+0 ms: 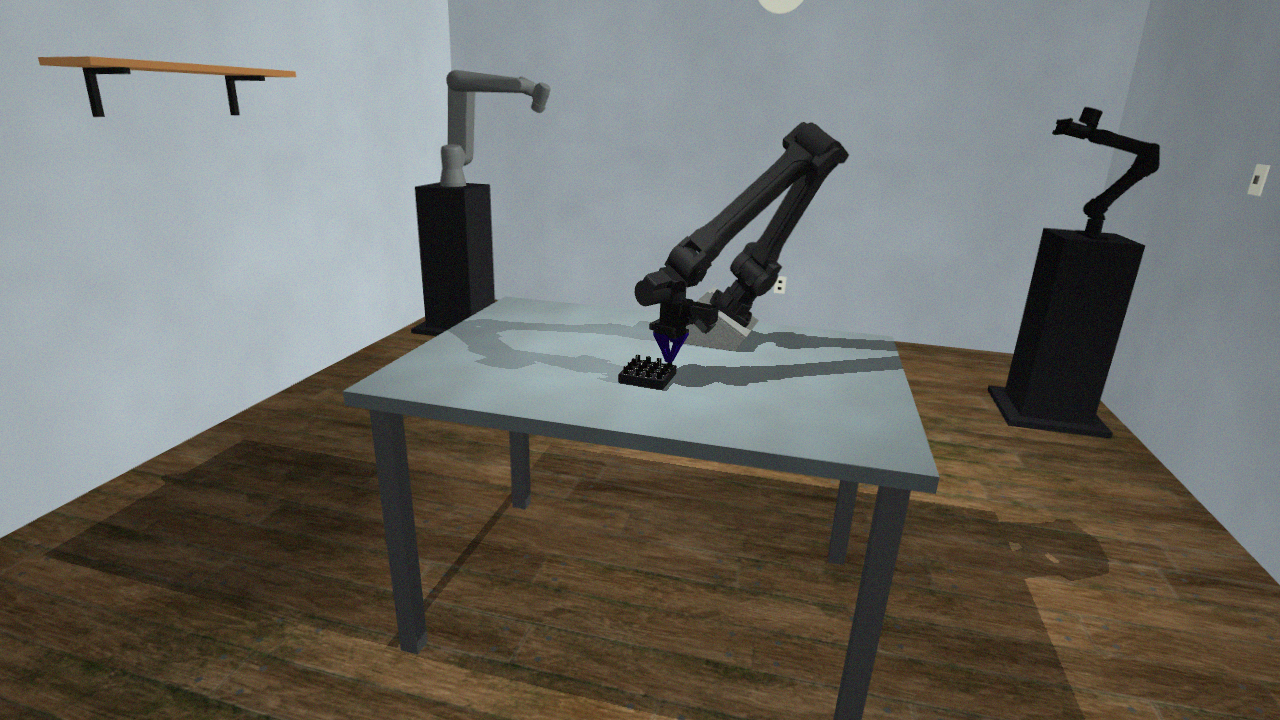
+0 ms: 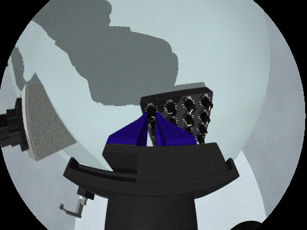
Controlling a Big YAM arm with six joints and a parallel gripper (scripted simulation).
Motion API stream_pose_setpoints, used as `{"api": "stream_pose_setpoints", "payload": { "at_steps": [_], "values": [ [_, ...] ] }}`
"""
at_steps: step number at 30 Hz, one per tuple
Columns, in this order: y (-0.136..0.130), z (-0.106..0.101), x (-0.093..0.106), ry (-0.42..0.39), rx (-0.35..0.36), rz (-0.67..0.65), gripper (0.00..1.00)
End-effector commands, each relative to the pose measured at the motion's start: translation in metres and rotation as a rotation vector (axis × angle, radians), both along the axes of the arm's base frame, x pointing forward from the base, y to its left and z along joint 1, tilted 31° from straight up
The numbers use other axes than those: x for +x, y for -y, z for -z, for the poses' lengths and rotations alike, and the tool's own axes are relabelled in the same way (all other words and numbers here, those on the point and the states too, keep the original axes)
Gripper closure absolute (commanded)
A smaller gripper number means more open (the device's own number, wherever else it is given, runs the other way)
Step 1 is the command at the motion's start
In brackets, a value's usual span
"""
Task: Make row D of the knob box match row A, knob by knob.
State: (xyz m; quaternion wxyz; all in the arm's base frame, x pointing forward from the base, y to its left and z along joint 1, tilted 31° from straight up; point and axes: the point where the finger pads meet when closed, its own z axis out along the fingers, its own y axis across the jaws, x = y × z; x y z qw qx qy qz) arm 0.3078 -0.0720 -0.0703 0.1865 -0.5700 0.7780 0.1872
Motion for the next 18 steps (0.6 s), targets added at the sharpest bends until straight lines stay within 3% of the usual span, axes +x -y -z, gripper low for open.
{"api": "stream_pose_setpoints", "payload": {
  "at_steps": [1,18],
  "values": [
    [-0.0045,0.0049,-0.0013,0.032,0.007,-0.084,0.91],
    [-0.0046,0.0049,-0.0014,0.109,-0.003,-0.214,0.91]
  ]
}}
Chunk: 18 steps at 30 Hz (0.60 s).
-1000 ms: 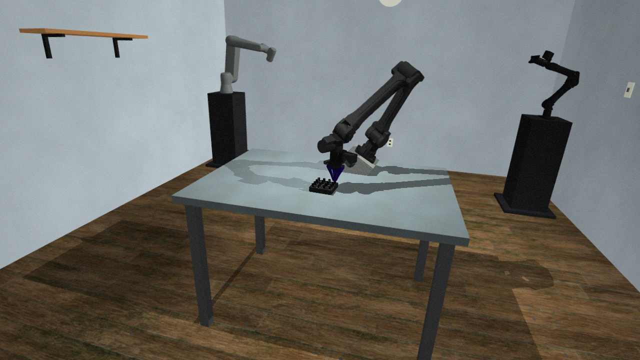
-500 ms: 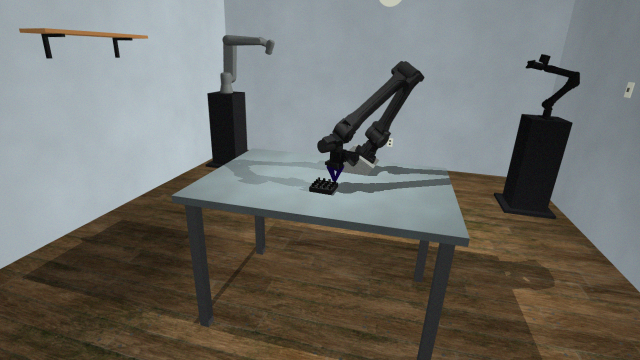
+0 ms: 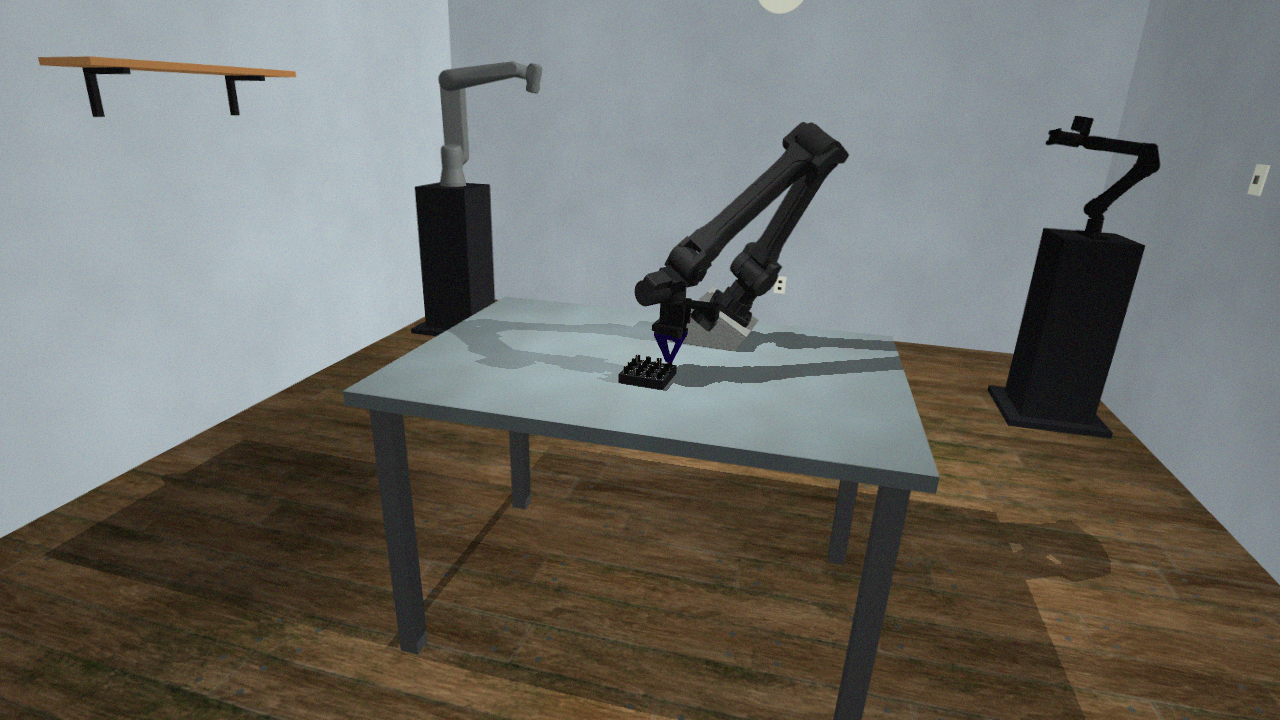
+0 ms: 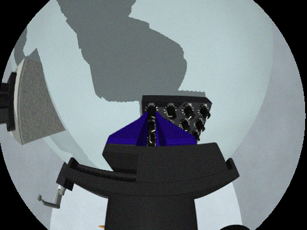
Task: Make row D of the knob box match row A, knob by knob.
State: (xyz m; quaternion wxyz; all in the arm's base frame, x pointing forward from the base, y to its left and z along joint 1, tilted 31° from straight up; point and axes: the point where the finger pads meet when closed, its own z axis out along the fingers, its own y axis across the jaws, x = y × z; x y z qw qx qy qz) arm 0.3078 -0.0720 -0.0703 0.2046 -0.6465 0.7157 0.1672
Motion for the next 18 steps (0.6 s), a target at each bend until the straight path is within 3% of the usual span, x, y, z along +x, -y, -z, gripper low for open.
{"api": "stream_pose_setpoints", "payload": {
  "at_steps": [1,18],
  "values": [
    [-0.0046,0.005,-0.0014,0.007,0.01,-0.042,0.91],
    [-0.0046,0.005,-0.0015,0.015,0.009,-0.056,0.91]
  ]
}}
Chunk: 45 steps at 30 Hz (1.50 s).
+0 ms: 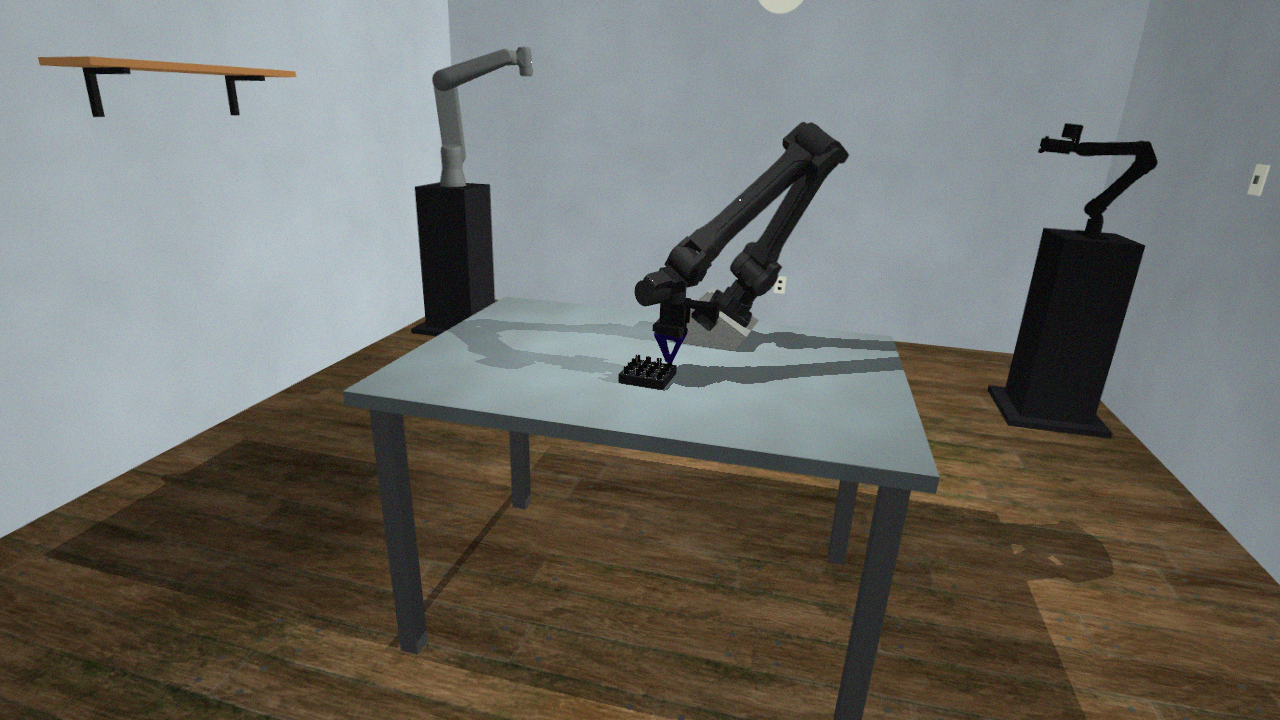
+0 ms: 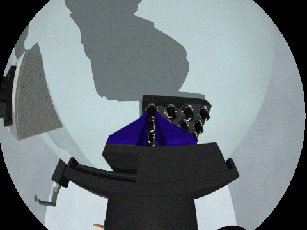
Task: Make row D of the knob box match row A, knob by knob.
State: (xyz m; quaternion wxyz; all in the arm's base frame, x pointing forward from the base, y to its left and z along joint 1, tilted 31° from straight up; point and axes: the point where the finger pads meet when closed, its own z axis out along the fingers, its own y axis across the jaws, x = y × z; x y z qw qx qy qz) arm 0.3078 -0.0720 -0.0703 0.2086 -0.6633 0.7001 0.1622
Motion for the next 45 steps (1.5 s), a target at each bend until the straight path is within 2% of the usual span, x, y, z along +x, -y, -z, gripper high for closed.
{"api": "stream_pose_setpoints", "payload": {
  "at_steps": [1,7,8,32,35,37,45],
  "values": [
    [-0.005,0.005,-0.001,-0.009,0.013,-0.015,0.91],
    [-0.005,0.005,-0.001,-0.009,0.013,-0.015,0.91],
    [-0.005,0.005,-0.001,-0.009,0.013,-0.015,0.8],
    [-0.003,0.004,-0.002,-0.013,0.015,-0.013,0.8],
    [0.01,-0.001,0.004,0.0,0.007,0.008,0.8],
    [0.019,-0.017,0.016,0.04,-0.017,0.008,0.8],
    [0.025,-0.036,0.016,0.033,-0.023,0.008,0.8]
  ]
}}
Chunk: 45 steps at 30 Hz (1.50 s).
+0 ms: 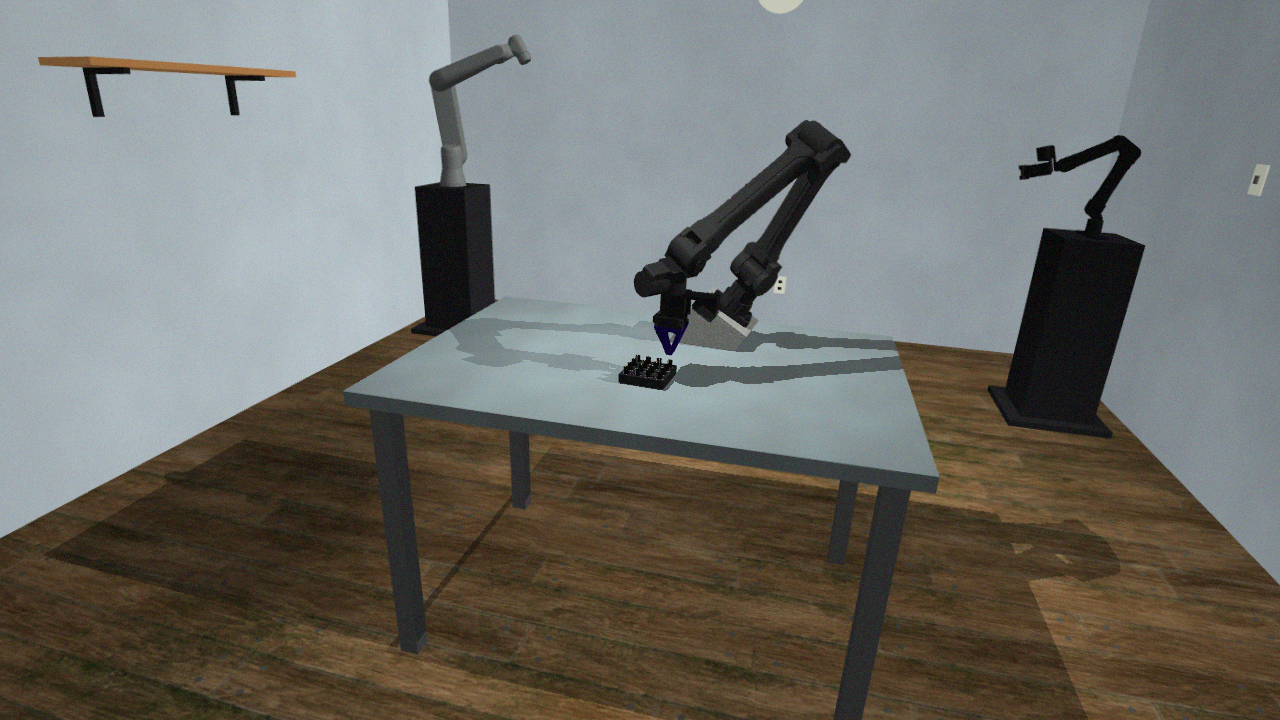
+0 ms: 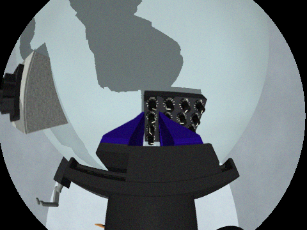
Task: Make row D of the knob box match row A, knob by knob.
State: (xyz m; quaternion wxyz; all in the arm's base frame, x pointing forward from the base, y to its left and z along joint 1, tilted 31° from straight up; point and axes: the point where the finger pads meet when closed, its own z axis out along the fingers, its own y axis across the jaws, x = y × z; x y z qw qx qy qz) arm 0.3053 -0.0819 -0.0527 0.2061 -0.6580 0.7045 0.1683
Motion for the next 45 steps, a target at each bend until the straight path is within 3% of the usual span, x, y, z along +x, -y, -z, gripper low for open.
{"api": "stream_pose_setpoints", "payload": {
  "at_steps": [1,2,3,8,24,45],
  "values": [
    [0.015,-0.019,0.018,0.048,-0.029,-0.002,0.8],
    [0.015,-0.019,0.018,0.048,-0.029,-0.002,0.8],
    [0.01,-0.014,0.0,0.015,-0.012,0.011,0.8],
    [0.013,-0.022,0.013,0.033,-0.026,-0.003,0.8],
    [0.014,-0.022,0.015,0.038,-0.03,0.002,0.8],
    [0.023,-0.03,0.014,-0.265,0.026,0.541,0.8]
  ]
}}
